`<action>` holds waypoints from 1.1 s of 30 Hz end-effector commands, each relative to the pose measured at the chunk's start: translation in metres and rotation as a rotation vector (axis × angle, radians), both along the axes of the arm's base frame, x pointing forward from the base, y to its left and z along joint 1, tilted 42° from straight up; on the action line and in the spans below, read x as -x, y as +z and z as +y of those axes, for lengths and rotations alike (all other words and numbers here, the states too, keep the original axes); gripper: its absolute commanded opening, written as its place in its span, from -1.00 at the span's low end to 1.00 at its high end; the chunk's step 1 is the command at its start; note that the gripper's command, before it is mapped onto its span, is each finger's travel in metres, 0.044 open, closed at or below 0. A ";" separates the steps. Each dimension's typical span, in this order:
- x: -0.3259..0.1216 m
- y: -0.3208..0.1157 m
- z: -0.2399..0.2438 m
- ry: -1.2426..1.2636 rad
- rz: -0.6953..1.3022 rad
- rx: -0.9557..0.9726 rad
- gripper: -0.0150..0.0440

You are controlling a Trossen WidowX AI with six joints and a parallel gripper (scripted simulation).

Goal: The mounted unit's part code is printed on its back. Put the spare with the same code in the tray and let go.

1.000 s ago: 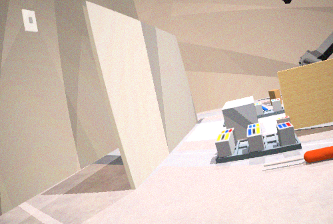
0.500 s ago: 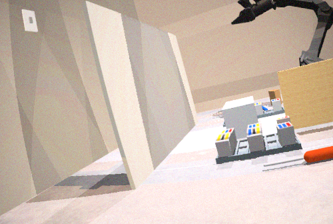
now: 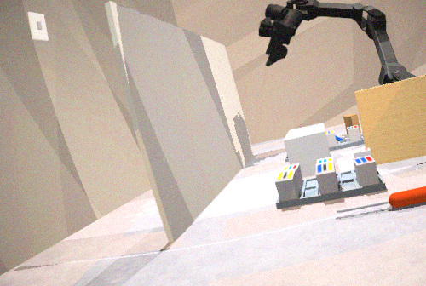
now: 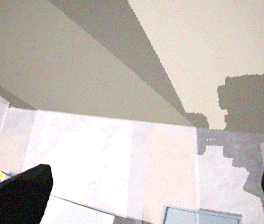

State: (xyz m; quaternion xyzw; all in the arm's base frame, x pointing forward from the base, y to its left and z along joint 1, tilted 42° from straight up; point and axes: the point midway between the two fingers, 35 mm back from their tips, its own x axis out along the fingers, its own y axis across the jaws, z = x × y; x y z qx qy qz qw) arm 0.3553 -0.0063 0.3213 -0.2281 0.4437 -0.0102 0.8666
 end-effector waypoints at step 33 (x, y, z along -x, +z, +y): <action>-0.023 -0.216 0.073 -0.464 0.510 0.344 1.00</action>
